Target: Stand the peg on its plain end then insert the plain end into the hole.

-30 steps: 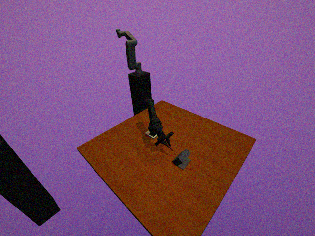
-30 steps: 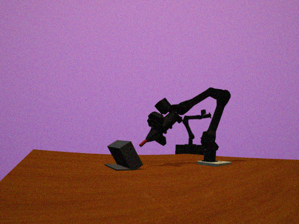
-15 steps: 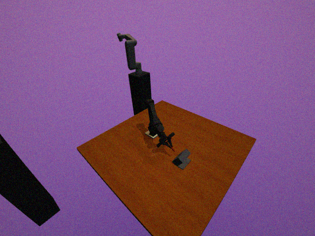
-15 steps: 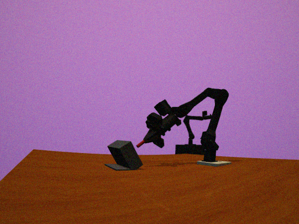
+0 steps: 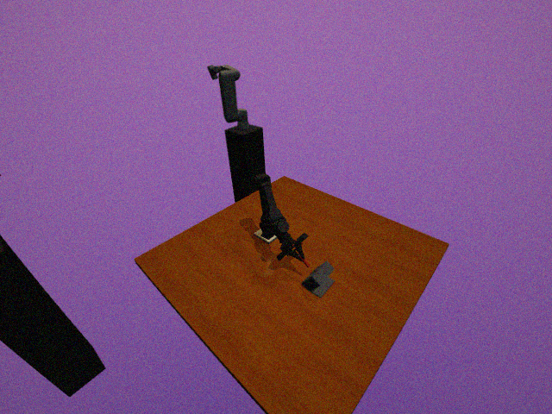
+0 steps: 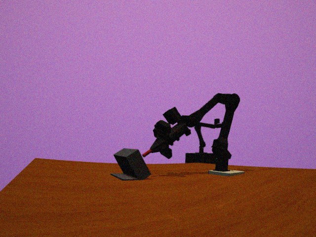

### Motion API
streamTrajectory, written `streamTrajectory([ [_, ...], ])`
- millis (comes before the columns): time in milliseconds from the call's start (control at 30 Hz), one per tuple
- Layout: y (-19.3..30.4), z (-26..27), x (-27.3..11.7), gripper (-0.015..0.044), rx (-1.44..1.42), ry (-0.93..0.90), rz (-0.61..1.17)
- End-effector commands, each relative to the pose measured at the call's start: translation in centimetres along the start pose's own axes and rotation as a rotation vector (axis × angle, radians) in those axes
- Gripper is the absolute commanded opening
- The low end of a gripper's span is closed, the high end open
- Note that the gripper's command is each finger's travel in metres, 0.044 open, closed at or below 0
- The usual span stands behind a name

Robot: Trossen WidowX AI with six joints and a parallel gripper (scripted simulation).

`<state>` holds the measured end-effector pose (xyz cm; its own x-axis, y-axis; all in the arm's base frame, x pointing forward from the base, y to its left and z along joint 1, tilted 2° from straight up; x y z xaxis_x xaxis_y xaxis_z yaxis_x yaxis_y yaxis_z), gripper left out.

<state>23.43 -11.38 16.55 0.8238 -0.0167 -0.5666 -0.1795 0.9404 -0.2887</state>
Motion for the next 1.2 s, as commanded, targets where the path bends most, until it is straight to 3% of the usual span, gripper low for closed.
streamTrajectory([
  [0,0.1,-0.1,0.3,0.0,0.003,-0.011,0.001],
  [1167,0.4,-0.4,2.6,0.0,-0.004,-0.029,0.004],
])
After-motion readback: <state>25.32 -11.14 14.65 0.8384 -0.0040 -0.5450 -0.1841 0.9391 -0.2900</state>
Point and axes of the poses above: the point midway between the two fingers, 35 mm back from their tips, its own x axis out along the fingers, its own z axis across the jaws, y = z × x, the point moved 10 cm from there along -x, back along the fingers, and after that the axes turned 10 degrees about x, right-handed, at the moved point
